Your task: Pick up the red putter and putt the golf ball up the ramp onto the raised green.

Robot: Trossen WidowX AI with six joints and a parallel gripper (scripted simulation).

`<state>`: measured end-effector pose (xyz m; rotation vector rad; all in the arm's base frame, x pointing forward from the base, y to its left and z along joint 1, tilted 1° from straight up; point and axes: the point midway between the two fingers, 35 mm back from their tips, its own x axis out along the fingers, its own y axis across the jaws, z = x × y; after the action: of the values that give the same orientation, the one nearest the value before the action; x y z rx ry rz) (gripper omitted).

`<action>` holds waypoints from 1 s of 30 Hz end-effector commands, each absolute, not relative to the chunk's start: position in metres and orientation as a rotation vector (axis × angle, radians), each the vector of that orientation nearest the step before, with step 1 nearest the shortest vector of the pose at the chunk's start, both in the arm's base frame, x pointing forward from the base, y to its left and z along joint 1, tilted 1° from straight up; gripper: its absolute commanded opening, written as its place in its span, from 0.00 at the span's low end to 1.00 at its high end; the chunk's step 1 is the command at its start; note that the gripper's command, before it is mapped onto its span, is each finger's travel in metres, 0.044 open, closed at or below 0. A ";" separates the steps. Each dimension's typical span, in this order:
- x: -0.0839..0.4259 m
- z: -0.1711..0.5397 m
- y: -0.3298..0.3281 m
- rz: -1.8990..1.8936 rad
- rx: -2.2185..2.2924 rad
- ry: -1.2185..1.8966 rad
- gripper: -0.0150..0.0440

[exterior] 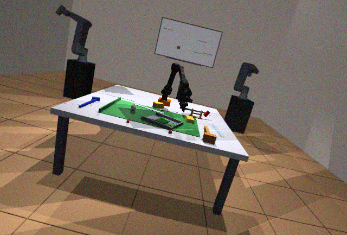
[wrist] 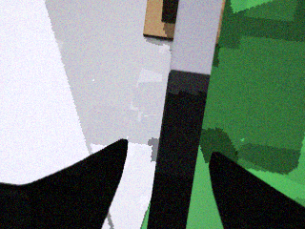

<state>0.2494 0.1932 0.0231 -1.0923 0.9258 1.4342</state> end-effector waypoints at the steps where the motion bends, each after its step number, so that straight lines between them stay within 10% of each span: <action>1: 0.249 0.023 0.193 1.435 -1.092 0.927 0.47; 8: 0.249 0.023 0.193 1.435 -1.092 0.927 0.25; 30: 0.248 0.124 0.191 1.434 -1.091 0.927 0.25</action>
<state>0.2503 0.1916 0.1083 -1.0982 0.9334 1.4290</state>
